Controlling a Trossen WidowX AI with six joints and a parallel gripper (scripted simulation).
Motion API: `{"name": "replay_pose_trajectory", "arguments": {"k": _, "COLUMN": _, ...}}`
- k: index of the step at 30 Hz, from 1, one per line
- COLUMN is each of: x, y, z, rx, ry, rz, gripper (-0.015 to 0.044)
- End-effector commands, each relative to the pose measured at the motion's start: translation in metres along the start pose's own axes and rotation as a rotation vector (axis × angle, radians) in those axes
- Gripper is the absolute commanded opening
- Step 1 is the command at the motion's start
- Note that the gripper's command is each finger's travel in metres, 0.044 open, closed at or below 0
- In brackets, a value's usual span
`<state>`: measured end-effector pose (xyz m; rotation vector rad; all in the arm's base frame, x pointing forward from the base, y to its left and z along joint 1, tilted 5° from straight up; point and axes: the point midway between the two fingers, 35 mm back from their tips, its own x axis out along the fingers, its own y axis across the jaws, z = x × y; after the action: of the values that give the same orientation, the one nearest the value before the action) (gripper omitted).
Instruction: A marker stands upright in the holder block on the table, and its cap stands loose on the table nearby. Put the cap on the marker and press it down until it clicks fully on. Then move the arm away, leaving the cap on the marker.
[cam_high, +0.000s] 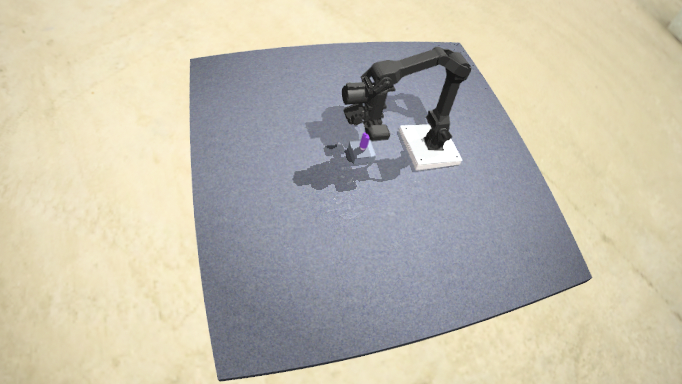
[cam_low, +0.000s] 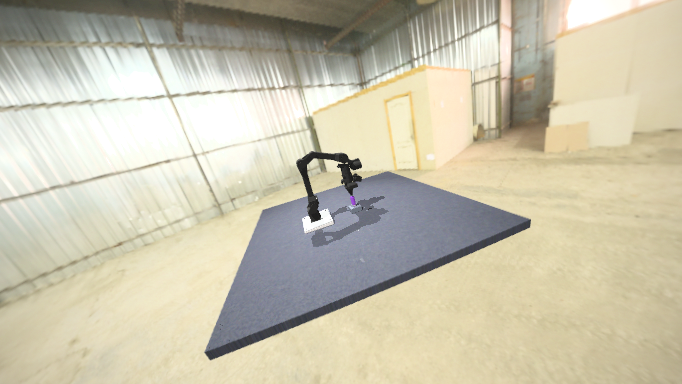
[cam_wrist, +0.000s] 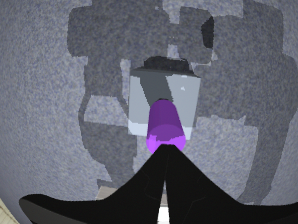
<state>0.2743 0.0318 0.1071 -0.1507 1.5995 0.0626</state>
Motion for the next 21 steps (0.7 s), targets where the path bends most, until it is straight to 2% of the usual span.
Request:
{"name": "replay_pose_trajectory", "arguments": {"k": 1, "x": 0.007, "y": 0.0, "z": -0.001, "rx": 0.004, "ry": 0.004, "rz": 0.0, "gripper": 0.0}}
{"name": "replay_pose_trajectory", "arguments": {"k": 12, "x": 0.021, "y": 0.0, "z": 0.0, "rx": 0.004, "ry": 0.004, "rz": 0.0, "gripper": 0.0}}
{"name": "replay_pose_trajectory", "arguments": {"k": 19, "x": 0.013, "y": 0.0, "z": 0.002, "rx": 0.003, "ry": -0.01, "rz": 0.0, "gripper": 0.0}}
{"name": "replay_pose_trajectory", "arguments": {"k": 21, "x": 0.0, "y": 0.0, "z": 0.004, "rx": 0.003, "ry": -0.009, "rz": 0.0, "gripper": 0.0}}
